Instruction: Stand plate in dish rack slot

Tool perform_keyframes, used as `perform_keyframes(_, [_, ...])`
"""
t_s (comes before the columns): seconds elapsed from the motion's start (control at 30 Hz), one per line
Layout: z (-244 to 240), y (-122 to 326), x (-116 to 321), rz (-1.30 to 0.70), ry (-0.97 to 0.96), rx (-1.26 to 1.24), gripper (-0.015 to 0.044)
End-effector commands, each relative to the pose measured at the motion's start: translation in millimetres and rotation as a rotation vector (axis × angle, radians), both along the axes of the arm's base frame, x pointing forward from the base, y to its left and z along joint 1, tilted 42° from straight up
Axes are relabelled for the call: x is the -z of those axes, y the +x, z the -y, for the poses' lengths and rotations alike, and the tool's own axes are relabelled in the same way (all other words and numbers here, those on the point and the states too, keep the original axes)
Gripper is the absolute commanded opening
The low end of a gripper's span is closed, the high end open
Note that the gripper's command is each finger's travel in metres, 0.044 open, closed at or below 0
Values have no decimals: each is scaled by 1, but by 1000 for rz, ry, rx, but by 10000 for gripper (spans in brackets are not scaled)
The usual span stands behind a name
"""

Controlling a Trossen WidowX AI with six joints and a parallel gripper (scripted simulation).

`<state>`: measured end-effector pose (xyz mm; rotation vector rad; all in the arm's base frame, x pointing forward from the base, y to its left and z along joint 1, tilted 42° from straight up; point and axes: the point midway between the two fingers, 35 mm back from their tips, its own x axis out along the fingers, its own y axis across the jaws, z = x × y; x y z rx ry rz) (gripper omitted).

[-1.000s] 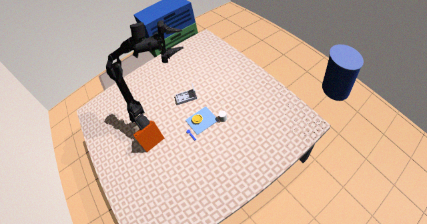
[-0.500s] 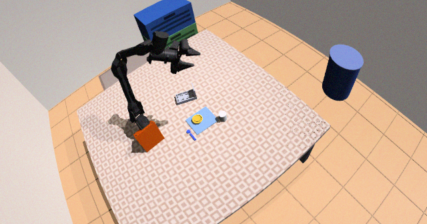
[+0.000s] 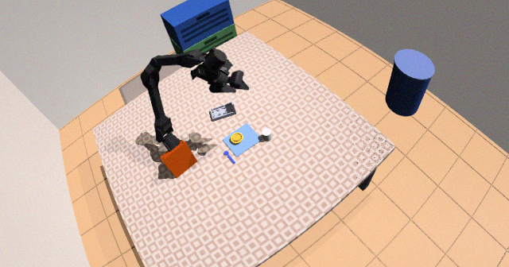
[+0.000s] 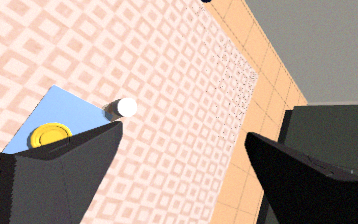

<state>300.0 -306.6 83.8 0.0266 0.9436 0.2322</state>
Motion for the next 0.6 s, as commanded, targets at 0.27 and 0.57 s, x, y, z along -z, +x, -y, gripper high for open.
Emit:
perform_keyframes(0.27, [-63,-11,56,-288,314,49,400])
perform_keyframes(0.57, [-107,-26,82,-526,501,81,400])
